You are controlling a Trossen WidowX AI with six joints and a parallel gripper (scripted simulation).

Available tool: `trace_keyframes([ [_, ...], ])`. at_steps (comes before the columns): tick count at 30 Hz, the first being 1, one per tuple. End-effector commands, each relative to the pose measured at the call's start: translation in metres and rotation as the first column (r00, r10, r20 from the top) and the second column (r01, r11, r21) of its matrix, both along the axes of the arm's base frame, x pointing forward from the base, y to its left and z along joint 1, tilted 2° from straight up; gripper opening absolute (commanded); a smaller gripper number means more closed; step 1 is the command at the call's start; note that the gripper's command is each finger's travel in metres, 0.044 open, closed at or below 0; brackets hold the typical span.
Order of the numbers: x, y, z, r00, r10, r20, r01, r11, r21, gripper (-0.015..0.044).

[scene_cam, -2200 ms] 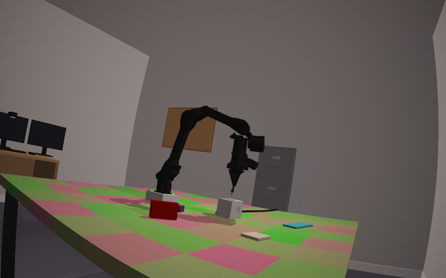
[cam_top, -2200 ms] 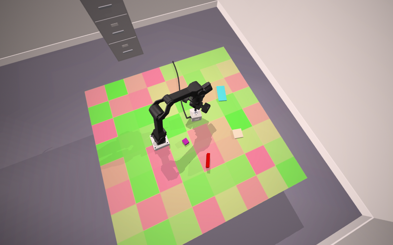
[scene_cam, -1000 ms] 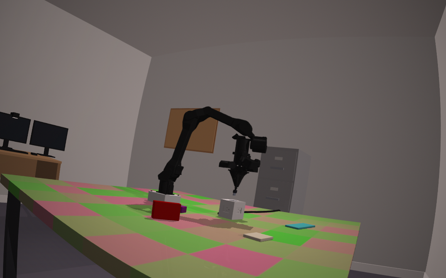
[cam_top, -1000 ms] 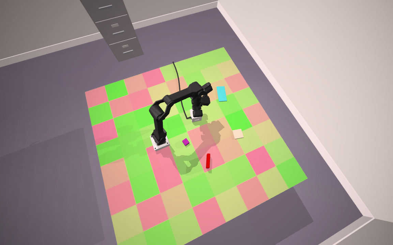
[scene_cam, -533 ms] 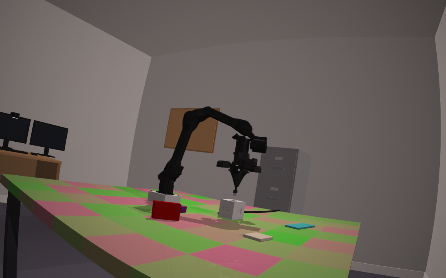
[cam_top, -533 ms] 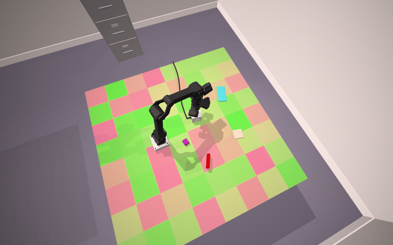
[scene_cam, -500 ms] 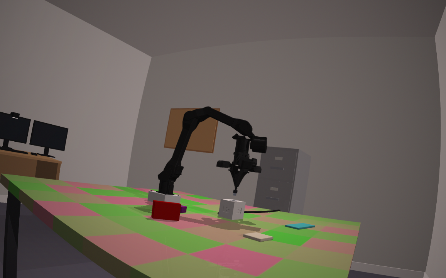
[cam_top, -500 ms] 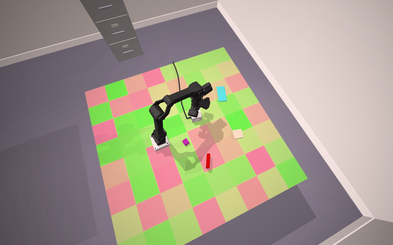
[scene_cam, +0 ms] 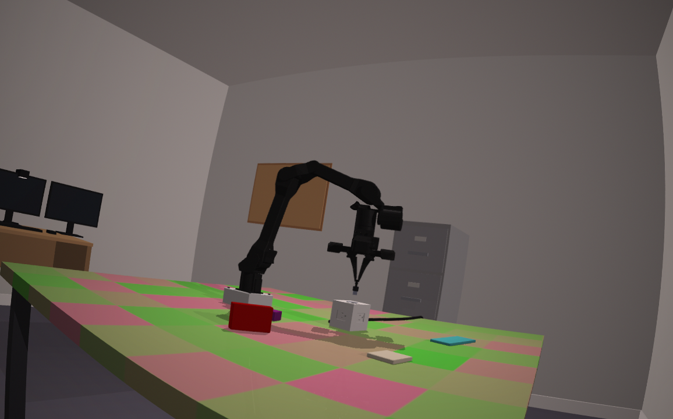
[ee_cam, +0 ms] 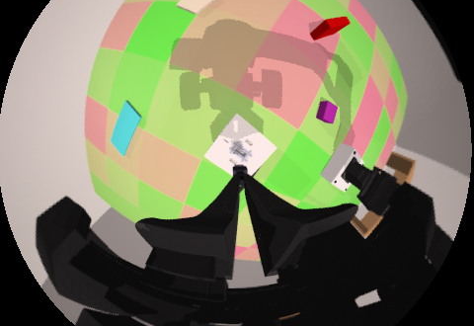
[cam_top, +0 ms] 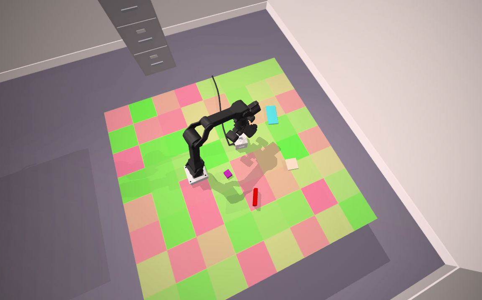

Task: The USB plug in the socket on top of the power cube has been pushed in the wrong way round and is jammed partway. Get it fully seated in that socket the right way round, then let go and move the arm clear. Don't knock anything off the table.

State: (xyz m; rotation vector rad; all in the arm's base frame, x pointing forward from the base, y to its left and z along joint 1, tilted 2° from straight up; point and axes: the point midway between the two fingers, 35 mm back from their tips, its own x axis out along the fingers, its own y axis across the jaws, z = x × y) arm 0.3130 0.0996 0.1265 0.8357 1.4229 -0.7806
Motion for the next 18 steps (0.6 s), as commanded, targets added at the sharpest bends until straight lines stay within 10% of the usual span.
trace_keyframes([
  [1,0.0001,0.0001,-0.0005,0.993,-0.119,-0.004,0.119,0.993,0.001,0.0],
  [18,0.0001,0.0001,-0.0005,0.845,-0.535,-0.019,0.535,0.845,0.0,0.0],
])
